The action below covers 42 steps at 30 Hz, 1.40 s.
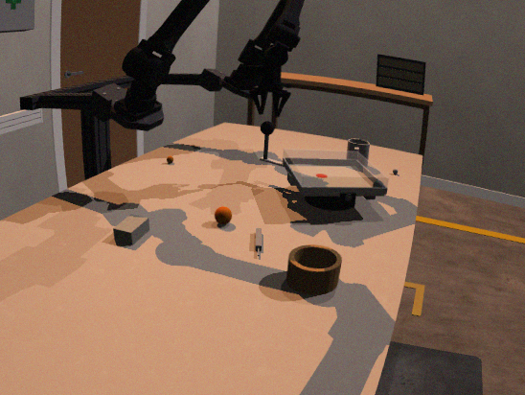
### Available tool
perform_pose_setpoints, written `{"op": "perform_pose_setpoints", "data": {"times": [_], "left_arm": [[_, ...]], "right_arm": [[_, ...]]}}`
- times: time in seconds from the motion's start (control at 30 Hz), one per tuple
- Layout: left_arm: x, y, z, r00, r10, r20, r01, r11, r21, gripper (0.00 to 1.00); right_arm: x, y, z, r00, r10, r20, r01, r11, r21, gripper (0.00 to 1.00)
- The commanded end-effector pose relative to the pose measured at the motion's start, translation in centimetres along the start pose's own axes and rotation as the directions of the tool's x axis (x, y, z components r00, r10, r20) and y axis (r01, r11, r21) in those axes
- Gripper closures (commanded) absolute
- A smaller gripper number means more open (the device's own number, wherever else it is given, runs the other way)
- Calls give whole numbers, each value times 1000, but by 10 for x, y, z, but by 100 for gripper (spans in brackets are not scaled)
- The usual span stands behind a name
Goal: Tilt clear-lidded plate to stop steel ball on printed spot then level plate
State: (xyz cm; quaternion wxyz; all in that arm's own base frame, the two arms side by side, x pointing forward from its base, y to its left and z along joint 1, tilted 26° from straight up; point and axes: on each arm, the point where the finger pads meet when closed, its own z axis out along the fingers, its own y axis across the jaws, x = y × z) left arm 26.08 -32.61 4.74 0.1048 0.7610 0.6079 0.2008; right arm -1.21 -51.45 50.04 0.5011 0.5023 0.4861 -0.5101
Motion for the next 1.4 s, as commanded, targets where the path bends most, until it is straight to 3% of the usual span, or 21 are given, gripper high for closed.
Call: {"op": "perform_pose_setpoints", "data": {"times": [0.0,1.37], "left_arm": [[3,-3,16,1000,9,-16,-9,1000,17,43],[5,-6,25,1000,10,-17,-9,1000,19,43]], "right_arm": [[-45,-11,-3,998,-9,66,8,1000,19,0],[-45,-11,-3,998,-9,66,8,1000,19,0]]}}
